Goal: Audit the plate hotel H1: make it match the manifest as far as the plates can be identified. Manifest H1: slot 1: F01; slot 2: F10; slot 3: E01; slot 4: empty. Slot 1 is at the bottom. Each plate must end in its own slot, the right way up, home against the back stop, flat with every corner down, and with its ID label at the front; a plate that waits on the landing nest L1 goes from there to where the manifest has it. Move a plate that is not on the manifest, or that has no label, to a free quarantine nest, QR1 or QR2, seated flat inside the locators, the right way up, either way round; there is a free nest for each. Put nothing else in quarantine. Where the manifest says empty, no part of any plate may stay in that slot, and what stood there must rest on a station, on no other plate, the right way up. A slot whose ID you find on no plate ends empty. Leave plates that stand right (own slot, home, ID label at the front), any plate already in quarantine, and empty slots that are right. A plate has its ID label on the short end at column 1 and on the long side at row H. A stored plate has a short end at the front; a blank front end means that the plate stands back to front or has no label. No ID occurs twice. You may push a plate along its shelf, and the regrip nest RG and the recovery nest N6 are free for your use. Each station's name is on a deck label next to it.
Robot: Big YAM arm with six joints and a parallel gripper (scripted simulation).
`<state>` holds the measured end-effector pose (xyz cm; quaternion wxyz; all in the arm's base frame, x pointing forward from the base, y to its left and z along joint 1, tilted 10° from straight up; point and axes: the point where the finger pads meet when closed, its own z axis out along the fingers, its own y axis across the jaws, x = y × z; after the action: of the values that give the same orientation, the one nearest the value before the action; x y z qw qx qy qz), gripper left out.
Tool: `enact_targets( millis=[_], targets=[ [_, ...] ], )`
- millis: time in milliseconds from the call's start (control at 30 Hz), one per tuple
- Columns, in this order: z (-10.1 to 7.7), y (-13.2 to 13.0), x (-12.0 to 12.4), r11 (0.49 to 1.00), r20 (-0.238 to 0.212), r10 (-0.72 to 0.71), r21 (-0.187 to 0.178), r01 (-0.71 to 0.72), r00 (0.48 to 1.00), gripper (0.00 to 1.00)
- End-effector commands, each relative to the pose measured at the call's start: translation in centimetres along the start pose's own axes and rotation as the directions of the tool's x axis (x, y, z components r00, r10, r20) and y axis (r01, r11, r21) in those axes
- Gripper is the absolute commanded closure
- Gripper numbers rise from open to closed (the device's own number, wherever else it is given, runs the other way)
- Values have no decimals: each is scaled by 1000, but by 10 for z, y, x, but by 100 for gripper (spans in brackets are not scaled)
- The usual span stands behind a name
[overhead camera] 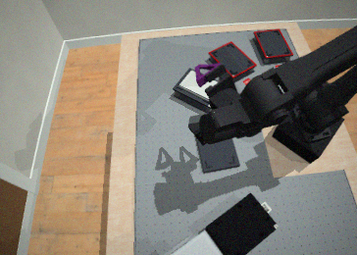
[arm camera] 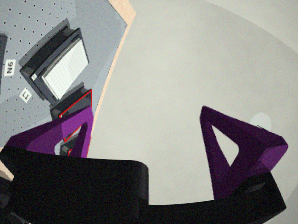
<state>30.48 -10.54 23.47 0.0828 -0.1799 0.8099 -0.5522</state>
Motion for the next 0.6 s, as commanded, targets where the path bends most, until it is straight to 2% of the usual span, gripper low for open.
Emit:
enact_targets(
  millis=[0, 533, 567],
  targets=[
    [-1, -3, -1, 1000, 2, 8, 2, -8, 1000, 0],
    [-1, -3, -1, 1000, 2, 8, 2, -8, 1000, 0],
    [-3, -25, -9, 997, 11, 79, -15, -79, 997, 100]
  ],
)
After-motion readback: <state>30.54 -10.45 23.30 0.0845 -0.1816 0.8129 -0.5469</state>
